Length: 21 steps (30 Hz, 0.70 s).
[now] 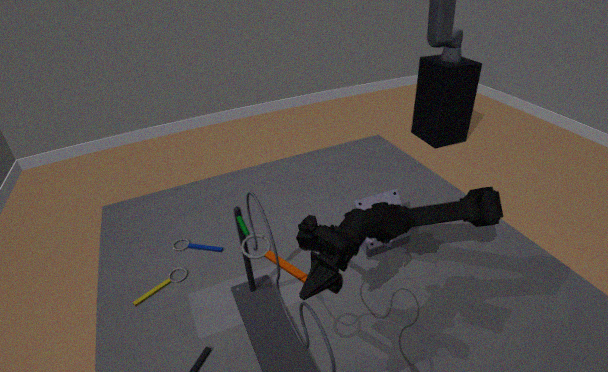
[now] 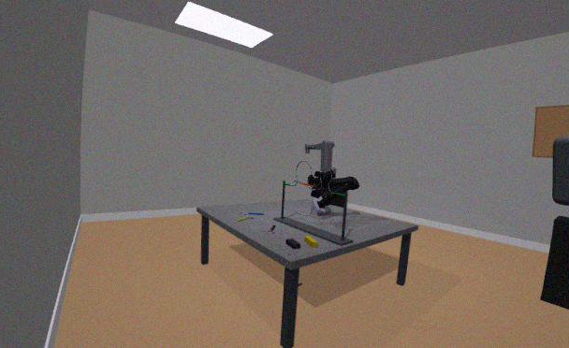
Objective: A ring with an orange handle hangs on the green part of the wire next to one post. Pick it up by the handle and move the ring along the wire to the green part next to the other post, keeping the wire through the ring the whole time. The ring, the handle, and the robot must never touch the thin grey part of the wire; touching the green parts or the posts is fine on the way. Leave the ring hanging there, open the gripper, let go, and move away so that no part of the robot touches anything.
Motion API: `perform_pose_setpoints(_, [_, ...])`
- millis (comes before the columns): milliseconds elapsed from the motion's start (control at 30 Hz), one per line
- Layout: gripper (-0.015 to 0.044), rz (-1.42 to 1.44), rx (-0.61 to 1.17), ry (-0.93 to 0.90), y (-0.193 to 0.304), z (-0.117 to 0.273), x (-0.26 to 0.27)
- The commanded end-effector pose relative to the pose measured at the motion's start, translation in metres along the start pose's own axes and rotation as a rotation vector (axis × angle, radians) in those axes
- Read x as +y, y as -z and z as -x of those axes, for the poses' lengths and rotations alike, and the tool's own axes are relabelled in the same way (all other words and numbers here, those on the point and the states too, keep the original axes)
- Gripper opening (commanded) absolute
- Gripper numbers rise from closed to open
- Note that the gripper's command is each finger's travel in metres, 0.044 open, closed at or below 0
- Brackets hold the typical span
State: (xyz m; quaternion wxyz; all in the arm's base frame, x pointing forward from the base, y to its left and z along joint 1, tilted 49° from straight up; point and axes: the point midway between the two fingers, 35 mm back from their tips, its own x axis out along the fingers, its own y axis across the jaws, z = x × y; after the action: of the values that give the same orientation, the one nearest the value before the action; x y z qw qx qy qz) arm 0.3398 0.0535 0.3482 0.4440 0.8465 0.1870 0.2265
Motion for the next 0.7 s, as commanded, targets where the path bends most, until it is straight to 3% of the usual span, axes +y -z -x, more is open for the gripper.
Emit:
perform_pose_setpoints(0, [-0.0150,0.071,-0.029,0.033,0.000,-0.003,-0.012])
perform_pose_setpoints(667, [-0.0150,0.509,-0.147,0.252,-0.021,-0.009,-0.087])
